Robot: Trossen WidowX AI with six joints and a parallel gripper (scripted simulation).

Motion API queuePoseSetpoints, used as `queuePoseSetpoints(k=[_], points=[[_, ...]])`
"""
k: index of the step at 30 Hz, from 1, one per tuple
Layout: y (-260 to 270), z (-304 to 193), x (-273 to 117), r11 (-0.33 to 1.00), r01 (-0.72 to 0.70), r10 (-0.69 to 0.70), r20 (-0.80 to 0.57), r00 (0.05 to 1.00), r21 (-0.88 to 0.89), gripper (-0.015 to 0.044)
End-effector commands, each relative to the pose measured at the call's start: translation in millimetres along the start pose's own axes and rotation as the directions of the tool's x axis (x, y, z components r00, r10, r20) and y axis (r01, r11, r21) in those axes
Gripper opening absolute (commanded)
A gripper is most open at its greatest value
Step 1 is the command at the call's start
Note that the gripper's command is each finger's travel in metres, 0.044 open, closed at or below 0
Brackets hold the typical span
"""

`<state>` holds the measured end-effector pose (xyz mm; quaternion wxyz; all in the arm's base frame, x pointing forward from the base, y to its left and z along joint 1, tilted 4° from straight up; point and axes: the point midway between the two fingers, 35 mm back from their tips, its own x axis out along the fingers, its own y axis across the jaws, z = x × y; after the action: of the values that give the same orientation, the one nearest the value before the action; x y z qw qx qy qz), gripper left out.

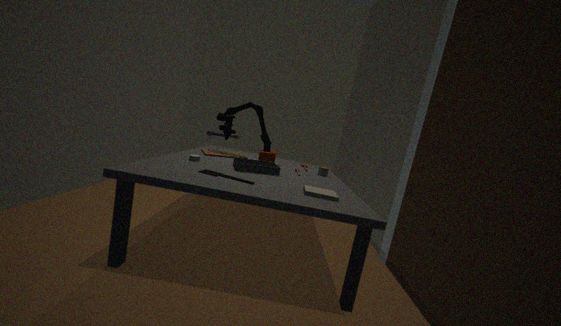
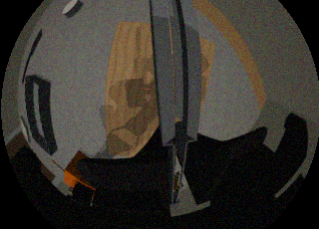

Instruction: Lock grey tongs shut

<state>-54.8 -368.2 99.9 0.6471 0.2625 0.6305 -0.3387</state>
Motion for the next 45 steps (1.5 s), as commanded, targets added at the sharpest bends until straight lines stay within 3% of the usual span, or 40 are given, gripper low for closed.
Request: queuePoseSetpoints(k=[1,45], points=[[0,-1,9,1.0,-0.003,0.003,-0.006,1.0,0.003,-0.015],[3,-3,81,1.0,-0.003,0.003,-0.007,1.0,0.003,-0.015]])
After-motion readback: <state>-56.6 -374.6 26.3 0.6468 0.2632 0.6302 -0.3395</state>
